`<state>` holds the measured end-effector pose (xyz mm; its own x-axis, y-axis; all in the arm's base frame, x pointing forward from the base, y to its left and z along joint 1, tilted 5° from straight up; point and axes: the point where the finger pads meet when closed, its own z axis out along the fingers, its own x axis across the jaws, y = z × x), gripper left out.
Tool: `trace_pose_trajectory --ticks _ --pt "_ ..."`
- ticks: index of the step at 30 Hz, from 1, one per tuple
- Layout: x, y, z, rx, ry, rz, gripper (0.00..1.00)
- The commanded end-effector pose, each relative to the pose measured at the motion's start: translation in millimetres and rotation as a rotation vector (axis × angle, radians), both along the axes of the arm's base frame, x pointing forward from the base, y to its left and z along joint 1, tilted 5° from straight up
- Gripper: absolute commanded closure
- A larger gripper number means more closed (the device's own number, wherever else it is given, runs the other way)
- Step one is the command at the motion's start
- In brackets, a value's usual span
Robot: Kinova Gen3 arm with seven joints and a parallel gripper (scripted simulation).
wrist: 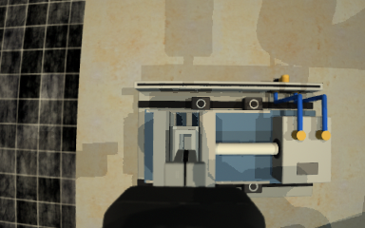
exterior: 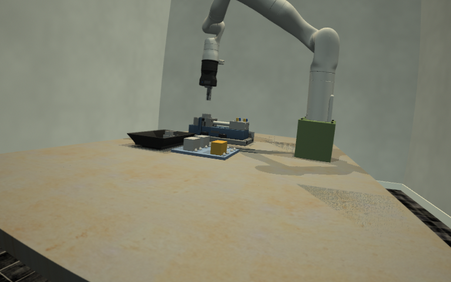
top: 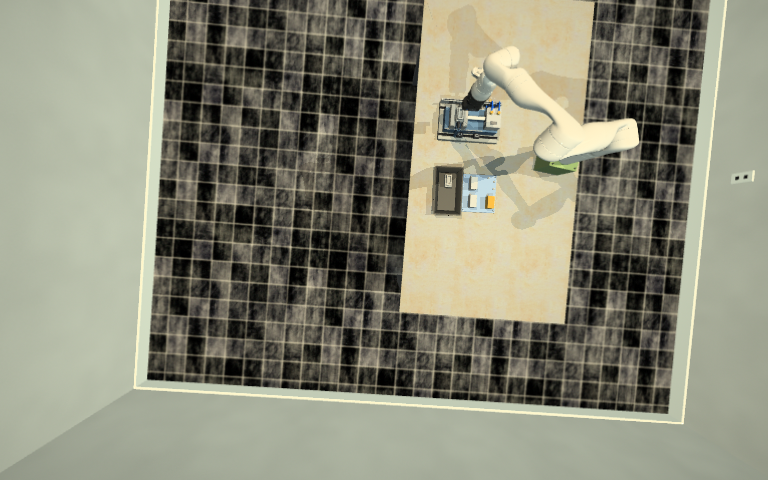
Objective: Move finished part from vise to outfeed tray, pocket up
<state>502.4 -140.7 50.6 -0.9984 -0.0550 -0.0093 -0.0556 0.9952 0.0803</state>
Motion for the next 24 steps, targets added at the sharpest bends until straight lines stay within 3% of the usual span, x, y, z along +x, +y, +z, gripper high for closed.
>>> trace_pose_trajectory --ticks 1,19,20,24 --pt "0.5 -0.3 1.0 0.000 -0.002 0.000 1.00" --pt "0.5 -0.3 1.0 0.000 -0.002 0.000 1.00" --pt "0.5 -0.3 1.0 0.000 -0.002 0.000 0.00" --pt "0.5 -0.3 1.0 0.000 -0.002 0.000 0.00"
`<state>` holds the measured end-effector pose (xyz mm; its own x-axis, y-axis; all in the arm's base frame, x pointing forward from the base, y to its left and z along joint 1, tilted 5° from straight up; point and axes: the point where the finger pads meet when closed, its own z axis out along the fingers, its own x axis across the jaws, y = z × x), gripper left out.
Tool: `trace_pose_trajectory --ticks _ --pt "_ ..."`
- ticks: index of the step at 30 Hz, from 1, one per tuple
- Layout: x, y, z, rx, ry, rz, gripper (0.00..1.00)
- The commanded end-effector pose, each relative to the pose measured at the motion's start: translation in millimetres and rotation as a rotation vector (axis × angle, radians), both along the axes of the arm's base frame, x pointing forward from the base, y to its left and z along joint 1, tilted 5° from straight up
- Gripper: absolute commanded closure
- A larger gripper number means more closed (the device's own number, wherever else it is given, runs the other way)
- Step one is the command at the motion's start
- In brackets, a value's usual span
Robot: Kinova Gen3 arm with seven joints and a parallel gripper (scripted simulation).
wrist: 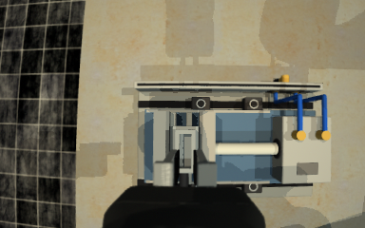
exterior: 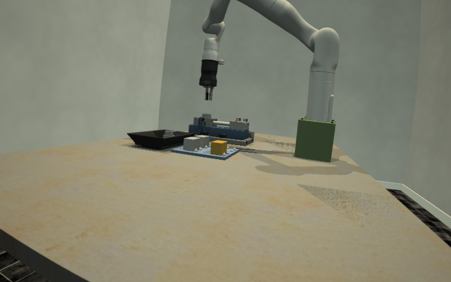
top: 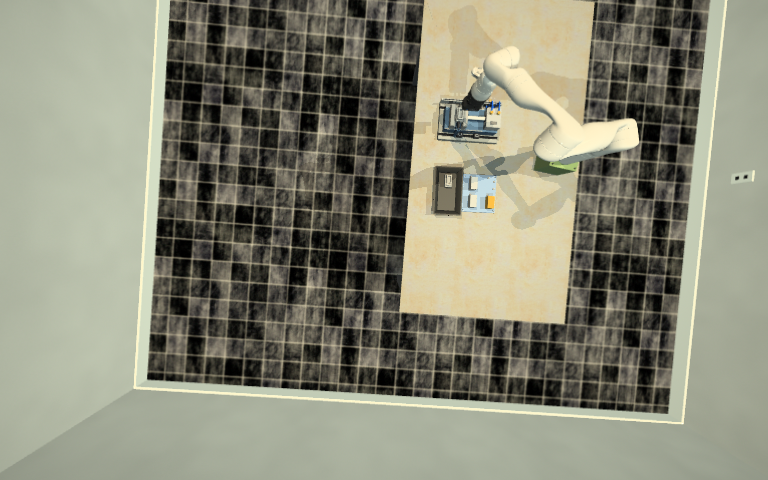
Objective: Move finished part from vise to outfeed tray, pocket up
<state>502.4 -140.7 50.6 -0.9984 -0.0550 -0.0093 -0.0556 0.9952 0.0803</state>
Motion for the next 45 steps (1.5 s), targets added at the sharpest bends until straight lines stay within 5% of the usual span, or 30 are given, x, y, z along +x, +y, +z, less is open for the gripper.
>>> trace_pose_trajectory --ticks 1,45 --pt "0.5 -0.3 1.0 0.000 -0.002 0.000 0.00" --pt "0.7 0.1 -4.0 0.000 -0.002 -0.001 0.00"
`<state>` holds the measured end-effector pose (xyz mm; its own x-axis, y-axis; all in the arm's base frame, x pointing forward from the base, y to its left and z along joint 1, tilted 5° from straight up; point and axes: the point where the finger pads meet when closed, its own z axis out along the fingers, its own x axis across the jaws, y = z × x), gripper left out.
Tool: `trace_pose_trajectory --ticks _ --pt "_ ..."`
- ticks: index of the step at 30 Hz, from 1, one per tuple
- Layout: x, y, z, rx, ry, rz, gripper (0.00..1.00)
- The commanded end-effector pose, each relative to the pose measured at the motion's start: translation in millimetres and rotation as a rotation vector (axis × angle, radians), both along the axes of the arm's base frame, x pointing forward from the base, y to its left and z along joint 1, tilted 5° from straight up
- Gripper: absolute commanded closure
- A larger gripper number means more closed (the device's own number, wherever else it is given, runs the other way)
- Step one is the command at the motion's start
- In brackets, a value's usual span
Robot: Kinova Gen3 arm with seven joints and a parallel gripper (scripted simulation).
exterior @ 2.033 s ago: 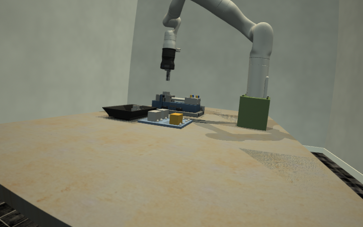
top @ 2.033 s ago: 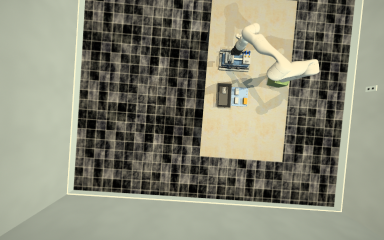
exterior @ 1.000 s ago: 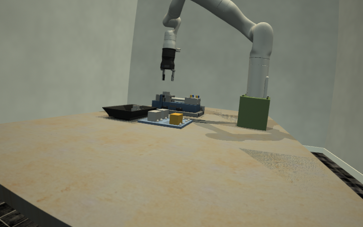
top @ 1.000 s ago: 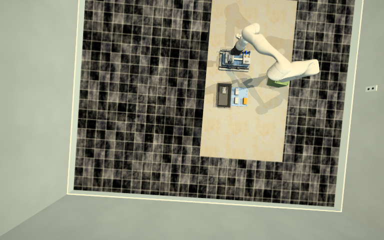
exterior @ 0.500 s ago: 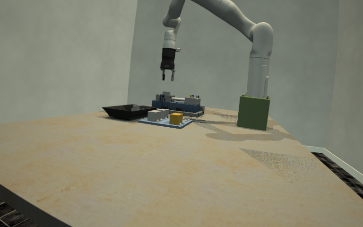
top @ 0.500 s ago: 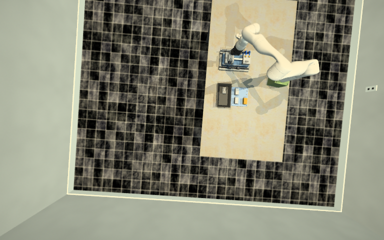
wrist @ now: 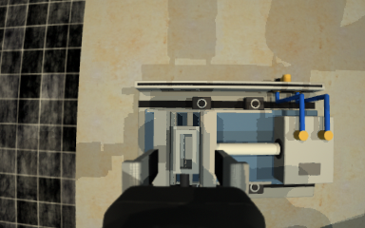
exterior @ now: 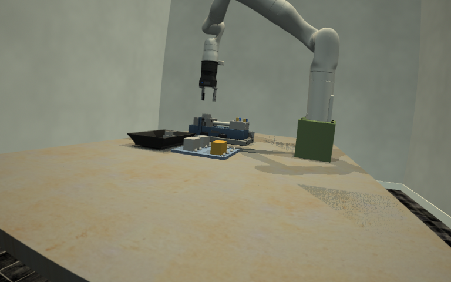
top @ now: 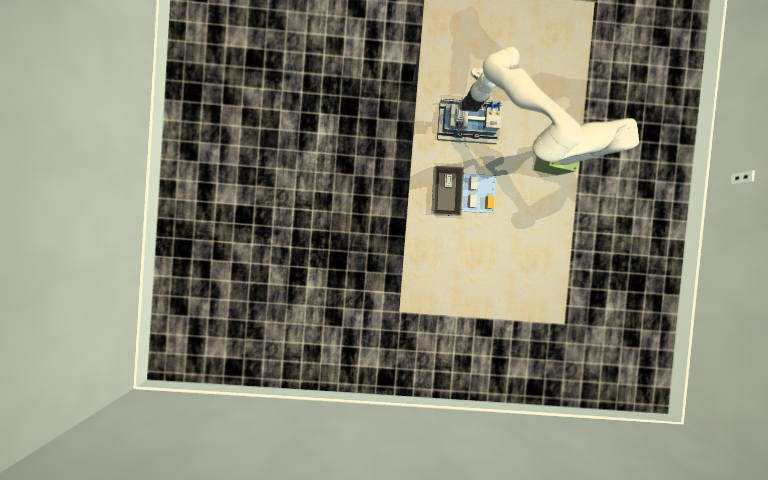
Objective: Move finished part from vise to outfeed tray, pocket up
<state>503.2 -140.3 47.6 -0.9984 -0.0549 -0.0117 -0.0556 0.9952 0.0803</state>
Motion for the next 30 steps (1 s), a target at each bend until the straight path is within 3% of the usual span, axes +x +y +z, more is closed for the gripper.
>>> trace_pose_trajectory --ticks 1,30 --pt "-0.1 0 -1.9 0.000 0.000 -0.001 0.00" --pt "1.3 3 -45.0 0.000 0.000 -0.001 0.00"
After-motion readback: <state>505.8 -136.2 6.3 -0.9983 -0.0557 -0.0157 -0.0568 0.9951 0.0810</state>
